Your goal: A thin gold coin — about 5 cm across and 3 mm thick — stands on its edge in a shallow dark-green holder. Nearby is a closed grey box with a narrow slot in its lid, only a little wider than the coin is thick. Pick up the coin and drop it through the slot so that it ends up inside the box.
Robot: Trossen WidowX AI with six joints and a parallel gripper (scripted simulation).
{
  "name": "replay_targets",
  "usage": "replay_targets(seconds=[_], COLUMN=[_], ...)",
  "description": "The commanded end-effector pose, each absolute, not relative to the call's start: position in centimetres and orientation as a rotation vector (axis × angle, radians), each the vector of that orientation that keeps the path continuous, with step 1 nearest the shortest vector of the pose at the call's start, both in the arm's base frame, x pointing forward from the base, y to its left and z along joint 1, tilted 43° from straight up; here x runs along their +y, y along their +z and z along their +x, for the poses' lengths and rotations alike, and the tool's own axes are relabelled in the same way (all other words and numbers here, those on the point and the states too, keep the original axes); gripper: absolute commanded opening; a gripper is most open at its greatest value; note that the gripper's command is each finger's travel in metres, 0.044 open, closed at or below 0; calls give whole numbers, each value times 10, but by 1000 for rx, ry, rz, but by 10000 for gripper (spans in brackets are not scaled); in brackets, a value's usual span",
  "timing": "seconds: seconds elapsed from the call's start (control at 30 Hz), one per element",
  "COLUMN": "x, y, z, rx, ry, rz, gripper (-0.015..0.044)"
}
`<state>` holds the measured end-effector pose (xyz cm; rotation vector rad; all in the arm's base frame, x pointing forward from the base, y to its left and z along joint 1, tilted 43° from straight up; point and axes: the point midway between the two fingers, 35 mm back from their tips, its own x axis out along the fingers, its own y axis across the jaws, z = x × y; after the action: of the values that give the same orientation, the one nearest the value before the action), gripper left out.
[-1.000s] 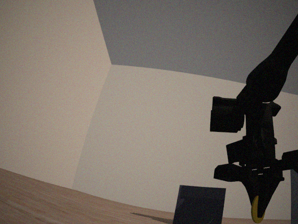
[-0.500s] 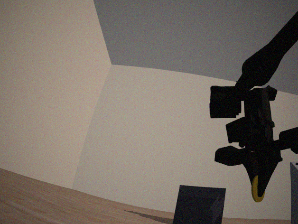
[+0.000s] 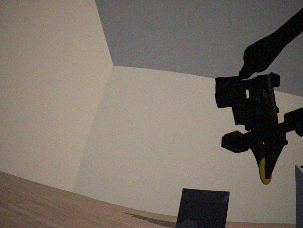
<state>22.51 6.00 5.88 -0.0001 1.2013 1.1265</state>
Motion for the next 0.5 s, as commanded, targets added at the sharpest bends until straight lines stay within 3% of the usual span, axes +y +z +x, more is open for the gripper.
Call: replay_targets(seconds=[0.0, 0.47], x=[56, 57], y=[63, 65], z=[225, 219], rx=[1202, 1435], ry=[1123, 828], rz=[-5, 342], gripper=[0, 0])
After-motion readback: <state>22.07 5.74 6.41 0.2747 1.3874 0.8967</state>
